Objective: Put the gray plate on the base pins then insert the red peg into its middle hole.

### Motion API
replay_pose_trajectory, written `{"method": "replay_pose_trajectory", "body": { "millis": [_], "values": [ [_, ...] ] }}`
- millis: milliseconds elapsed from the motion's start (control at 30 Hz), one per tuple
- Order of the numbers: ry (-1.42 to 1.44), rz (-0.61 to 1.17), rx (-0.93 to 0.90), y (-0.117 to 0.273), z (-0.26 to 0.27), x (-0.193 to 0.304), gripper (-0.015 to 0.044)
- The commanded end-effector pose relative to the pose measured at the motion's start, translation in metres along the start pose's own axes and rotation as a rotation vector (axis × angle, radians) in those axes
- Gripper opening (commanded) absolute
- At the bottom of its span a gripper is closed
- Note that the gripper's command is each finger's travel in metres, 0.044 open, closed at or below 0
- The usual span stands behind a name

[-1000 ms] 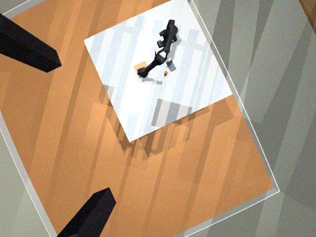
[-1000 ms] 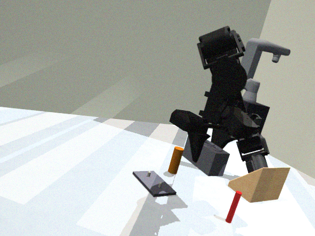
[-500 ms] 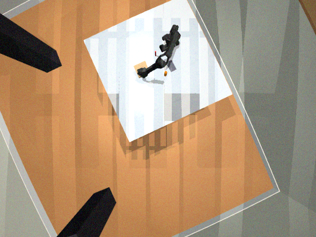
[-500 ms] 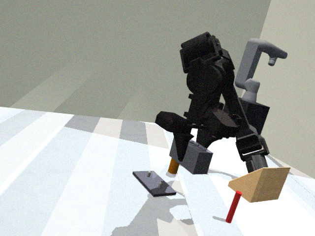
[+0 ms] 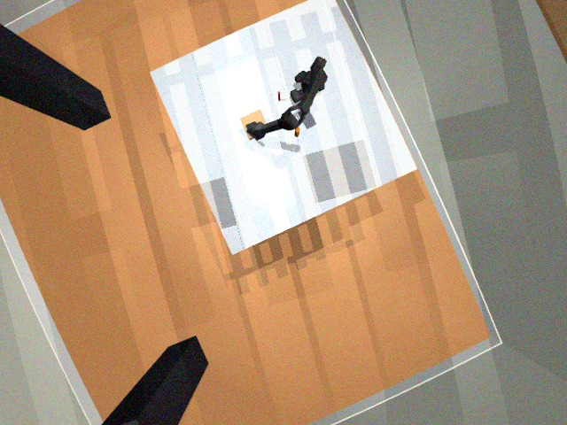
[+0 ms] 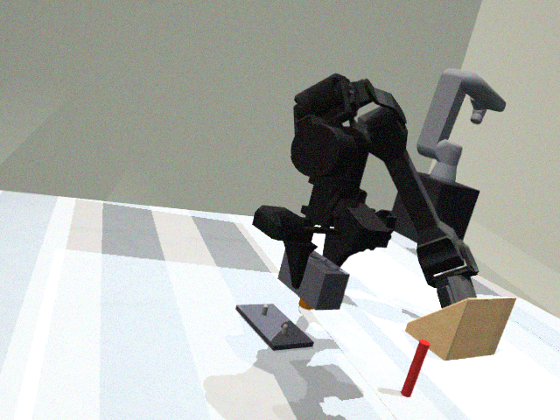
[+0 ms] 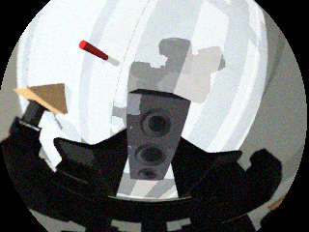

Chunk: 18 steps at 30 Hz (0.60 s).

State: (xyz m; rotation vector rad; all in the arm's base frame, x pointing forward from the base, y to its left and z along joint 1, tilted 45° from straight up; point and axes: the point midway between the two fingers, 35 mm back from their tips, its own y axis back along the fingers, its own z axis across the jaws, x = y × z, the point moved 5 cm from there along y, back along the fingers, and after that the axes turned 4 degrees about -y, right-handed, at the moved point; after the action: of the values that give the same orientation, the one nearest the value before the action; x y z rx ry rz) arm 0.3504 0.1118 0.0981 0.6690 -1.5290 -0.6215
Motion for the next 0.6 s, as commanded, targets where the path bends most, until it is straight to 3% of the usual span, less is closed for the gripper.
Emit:
{"method": "replay_pose_trajectory", "body": {
  "millis": [0,567],
  "values": [
    [0.008,0.004,0.002,-0.006,0.0,0.011,0.0],
    [0.025,0.019,0.001,-0.032,0.004,0.06,0.0]
  ]
}}
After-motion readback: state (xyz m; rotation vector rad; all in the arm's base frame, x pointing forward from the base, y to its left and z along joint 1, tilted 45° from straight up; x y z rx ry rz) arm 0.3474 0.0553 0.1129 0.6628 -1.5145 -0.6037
